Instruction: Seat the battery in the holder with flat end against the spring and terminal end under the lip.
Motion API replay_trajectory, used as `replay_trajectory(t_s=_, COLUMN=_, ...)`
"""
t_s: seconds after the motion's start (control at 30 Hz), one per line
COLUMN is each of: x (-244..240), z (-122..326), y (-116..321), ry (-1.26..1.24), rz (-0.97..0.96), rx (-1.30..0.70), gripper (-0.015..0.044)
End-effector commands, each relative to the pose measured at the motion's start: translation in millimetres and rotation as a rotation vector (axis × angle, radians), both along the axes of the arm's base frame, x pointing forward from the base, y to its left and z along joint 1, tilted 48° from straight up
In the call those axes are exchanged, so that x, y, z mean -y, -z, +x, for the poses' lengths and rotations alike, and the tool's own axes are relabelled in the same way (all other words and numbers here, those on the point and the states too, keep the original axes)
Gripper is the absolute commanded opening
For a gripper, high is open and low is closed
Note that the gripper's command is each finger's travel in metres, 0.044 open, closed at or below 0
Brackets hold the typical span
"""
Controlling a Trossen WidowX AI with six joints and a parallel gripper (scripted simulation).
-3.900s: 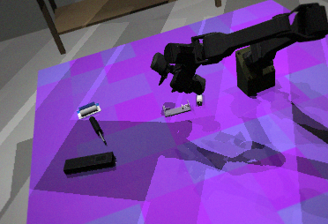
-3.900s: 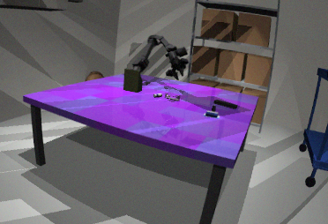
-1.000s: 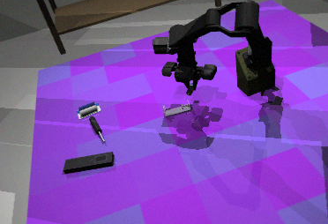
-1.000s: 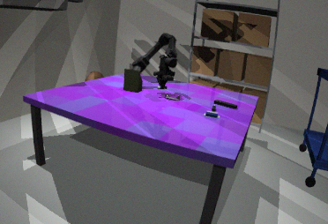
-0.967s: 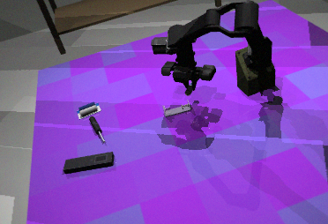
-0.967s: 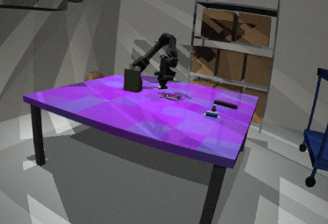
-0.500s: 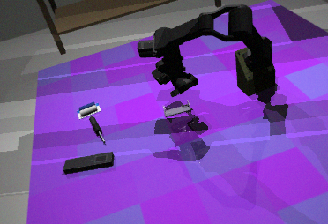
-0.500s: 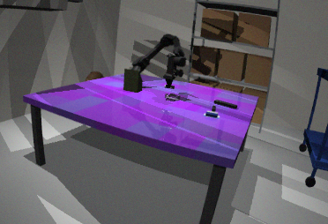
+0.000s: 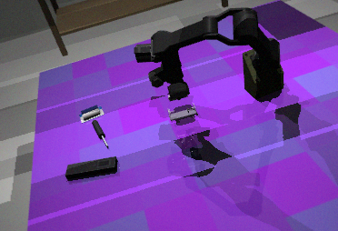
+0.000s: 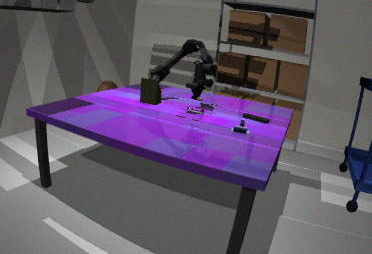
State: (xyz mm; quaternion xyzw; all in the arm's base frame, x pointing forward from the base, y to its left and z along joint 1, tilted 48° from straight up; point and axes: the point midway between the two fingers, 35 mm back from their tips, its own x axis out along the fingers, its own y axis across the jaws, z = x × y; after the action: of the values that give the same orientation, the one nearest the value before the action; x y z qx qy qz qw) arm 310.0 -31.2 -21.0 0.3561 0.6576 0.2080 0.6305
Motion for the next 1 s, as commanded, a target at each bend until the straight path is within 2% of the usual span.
replay_trajectory(t_s=0.0, x=-3, z=2, y=3, ry=0.023, rz=-0.007, rx=0.01, gripper=0.0066)
replay_trajectory(t_s=0.97, x=-31, z=8, y=27, ry=0.199, rz=-0.092, rx=0.173, gripper=0.0066)
